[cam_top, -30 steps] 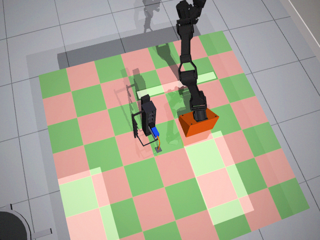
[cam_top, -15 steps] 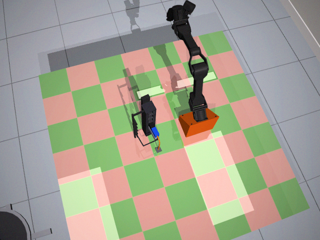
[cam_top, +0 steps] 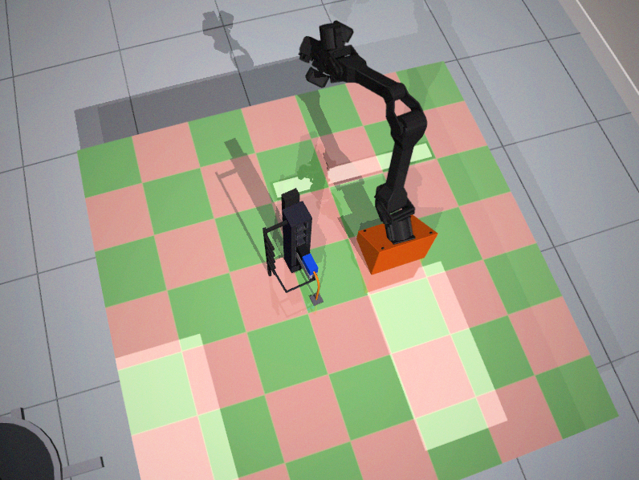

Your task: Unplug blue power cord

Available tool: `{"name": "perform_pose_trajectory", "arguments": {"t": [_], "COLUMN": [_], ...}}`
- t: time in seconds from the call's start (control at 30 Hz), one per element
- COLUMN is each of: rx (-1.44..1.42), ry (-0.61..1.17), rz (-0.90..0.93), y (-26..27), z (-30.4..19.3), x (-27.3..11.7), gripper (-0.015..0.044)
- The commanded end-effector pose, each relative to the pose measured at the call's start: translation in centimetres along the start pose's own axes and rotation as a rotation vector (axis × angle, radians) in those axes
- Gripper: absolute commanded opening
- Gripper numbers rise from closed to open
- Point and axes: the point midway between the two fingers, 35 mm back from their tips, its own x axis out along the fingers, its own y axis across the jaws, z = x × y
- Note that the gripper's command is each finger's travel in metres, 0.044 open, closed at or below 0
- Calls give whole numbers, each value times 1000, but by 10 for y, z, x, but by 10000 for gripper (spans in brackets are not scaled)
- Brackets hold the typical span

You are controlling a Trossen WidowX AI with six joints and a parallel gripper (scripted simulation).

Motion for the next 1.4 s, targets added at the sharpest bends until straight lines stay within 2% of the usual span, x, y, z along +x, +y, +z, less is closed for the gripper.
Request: {"name": "perform_pose_trajectory", "arguments": {"t": [0.0,0.33,0.63,0.97,1.37], "rx": [8,4,-22,-77,-180], "ry": [-64,-207,-340,-493,-684], "rz": [133,388,612,850,1114], "y": [45,129,200,266,321], "z": [22,75,119,157,178], "x": [1,-24,-73,-155,-282], "gripper": [160,160,160,160,160]}}
